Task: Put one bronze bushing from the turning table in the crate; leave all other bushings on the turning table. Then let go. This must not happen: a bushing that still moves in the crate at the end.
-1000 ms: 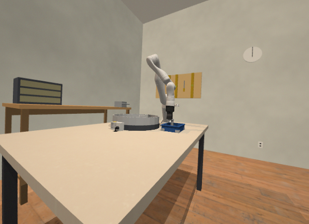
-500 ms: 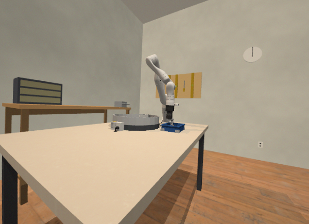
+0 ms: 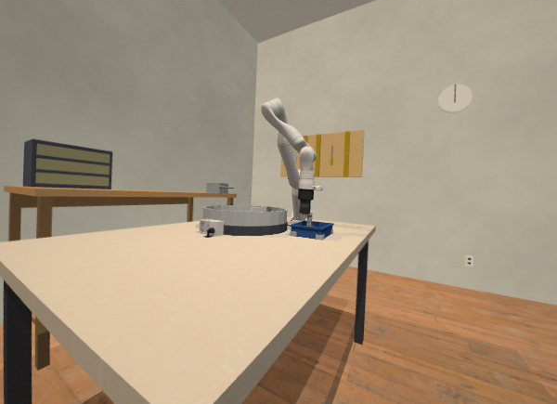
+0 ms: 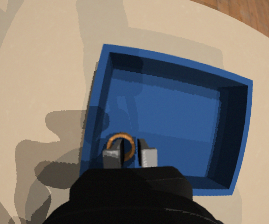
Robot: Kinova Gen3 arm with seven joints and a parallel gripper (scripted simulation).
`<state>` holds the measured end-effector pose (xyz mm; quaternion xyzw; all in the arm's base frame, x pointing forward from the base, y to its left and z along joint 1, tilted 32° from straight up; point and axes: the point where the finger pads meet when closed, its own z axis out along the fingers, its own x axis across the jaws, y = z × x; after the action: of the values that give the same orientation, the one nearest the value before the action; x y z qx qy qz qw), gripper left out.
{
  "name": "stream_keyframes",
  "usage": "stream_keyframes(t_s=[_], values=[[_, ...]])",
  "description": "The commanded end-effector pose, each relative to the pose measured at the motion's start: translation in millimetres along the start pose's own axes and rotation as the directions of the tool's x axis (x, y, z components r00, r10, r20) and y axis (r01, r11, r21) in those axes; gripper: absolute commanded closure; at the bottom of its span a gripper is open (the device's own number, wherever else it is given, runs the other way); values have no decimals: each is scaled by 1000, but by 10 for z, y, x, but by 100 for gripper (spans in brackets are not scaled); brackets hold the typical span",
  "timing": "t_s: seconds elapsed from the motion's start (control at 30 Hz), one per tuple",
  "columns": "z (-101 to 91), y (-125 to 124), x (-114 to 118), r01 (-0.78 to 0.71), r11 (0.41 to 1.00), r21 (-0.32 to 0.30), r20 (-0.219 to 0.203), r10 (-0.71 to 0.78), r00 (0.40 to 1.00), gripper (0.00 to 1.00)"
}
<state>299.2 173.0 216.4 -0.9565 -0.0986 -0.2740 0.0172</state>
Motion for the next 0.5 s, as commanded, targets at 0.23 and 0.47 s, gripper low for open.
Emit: stream_keyframes(t_s=[0.23, 0.47], values=[[-45, 0, 2, -1, 1000, 1, -1, 1, 1000, 58], [-56, 0, 2, -1, 1000, 1, -1, 1, 1000, 58]])
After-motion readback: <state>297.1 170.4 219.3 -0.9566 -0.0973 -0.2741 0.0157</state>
